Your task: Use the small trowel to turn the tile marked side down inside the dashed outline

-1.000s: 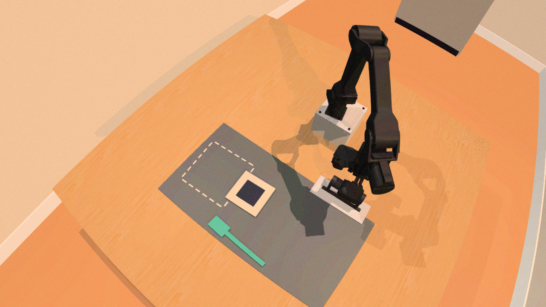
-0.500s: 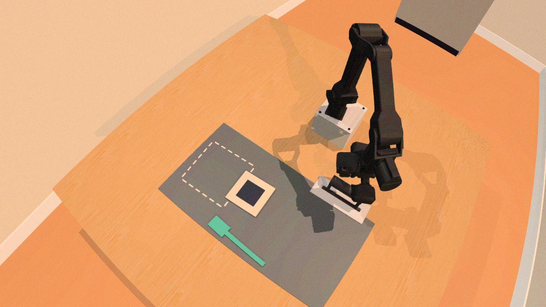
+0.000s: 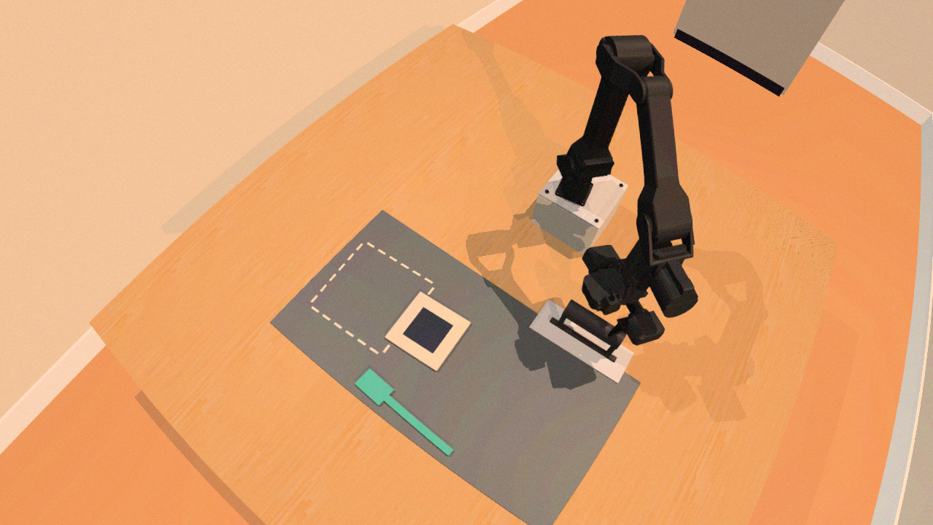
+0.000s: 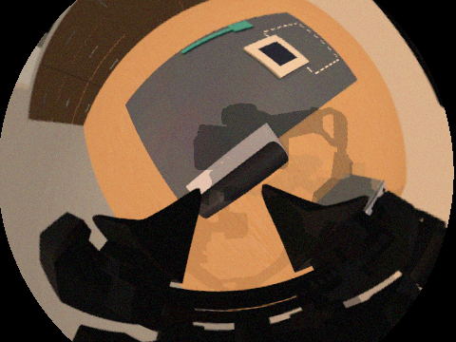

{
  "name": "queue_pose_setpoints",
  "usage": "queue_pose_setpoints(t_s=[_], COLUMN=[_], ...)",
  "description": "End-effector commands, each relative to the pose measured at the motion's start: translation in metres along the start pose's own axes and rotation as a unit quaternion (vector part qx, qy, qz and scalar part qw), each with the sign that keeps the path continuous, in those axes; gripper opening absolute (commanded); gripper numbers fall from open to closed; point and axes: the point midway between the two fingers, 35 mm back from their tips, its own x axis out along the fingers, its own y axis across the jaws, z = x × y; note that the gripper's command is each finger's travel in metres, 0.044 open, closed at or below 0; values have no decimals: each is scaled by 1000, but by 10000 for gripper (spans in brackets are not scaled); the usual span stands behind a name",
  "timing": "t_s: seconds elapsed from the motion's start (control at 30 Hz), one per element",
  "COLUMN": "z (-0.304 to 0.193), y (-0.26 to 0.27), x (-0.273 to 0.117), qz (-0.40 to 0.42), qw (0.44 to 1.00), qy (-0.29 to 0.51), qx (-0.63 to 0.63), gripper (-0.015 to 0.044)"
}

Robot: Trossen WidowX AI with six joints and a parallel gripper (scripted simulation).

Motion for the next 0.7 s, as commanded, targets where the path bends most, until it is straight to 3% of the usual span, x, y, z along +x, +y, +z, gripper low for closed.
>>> queue_pose_setpoints(t_s=[0.0,0.67], z=[-3,-19], y=[-2,-6], x=[1,8], qz=[9,28], qw=[998,915], qy=[-15,-86], qx=[-68,-393], gripper=[300,300])
